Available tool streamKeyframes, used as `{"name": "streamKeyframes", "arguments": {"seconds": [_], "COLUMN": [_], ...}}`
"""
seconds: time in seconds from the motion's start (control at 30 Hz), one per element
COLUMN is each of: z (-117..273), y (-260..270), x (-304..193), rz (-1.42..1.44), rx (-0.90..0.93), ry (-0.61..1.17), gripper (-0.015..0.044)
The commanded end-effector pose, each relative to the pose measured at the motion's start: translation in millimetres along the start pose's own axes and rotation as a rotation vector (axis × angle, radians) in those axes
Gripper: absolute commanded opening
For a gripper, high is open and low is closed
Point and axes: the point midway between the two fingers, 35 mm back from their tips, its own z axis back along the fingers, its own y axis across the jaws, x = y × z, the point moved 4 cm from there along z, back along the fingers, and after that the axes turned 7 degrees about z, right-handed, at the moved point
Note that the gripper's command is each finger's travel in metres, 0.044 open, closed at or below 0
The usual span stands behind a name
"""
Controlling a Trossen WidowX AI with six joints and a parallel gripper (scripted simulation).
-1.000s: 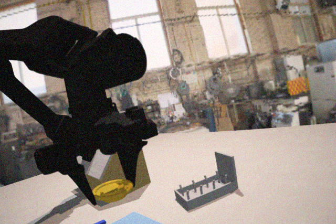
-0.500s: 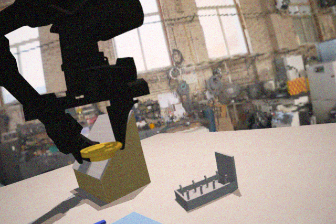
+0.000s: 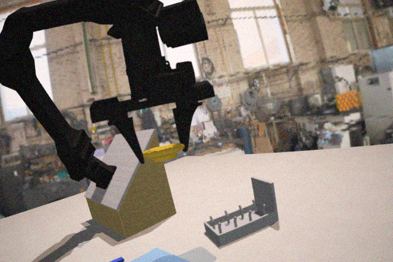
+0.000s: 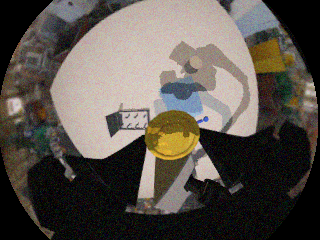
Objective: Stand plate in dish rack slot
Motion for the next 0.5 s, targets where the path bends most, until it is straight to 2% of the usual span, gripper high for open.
{"name": "streamKeyframes", "arguments": {"seconds": [0.0,0.23,0.47], "z": [-1.0,-1.7,-22.2], "y": [28.3,29.5,30.4], "x": [-21.7,-22.7,-23.3], "rz": [-0.110,-0.112,0.004], "rx": [-0.002,-0.001,0.075], "ry": [0.000,0.003,0.096], "gripper": [0.0000,0.0000,0.0000]}}
